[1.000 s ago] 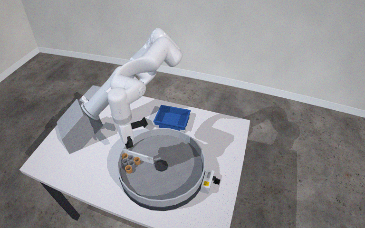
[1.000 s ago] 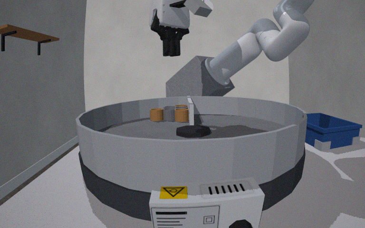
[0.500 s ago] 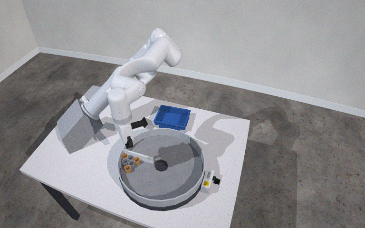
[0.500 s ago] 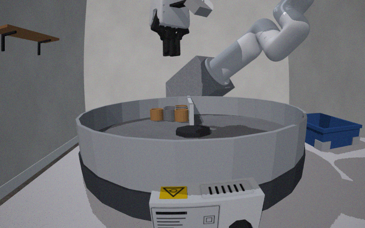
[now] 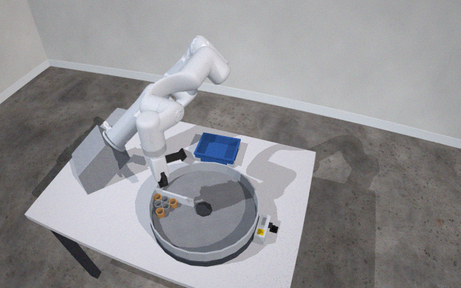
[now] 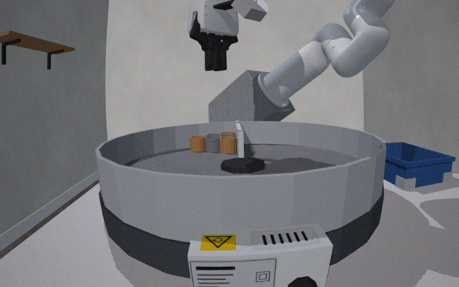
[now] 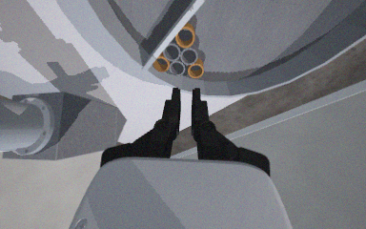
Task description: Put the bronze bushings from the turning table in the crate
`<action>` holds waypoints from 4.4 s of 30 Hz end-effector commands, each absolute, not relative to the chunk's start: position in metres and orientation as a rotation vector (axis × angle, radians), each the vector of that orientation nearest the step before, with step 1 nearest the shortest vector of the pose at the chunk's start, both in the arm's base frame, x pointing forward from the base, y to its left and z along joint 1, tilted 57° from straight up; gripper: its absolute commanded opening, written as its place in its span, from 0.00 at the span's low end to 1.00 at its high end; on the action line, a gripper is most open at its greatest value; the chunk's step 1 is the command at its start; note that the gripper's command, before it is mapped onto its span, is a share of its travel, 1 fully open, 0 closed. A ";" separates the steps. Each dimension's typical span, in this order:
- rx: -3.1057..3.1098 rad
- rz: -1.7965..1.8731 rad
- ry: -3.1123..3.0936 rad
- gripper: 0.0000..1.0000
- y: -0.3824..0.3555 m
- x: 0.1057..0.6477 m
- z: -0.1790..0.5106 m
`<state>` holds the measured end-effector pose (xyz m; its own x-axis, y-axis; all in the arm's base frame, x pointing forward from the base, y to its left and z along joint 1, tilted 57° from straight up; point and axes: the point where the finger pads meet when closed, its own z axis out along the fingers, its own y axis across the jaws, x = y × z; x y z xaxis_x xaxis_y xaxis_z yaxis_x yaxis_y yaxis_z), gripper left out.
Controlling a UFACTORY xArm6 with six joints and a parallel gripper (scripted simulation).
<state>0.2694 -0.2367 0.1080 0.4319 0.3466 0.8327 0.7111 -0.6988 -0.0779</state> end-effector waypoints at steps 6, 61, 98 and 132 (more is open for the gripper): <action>-2.272 -1.176 -0.897 0.13 -0.238 0.269 0.108; -2.232 -1.231 -0.877 0.11 -0.237 0.272 0.103; -1.654 -1.795 -0.605 0.11 -0.222 0.304 0.030; -1.649 -1.791 -0.608 0.11 -0.224 0.306 0.030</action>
<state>0.3058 -0.2224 0.0294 -0.0254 -0.1371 0.9902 0.7108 -0.6990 -0.0785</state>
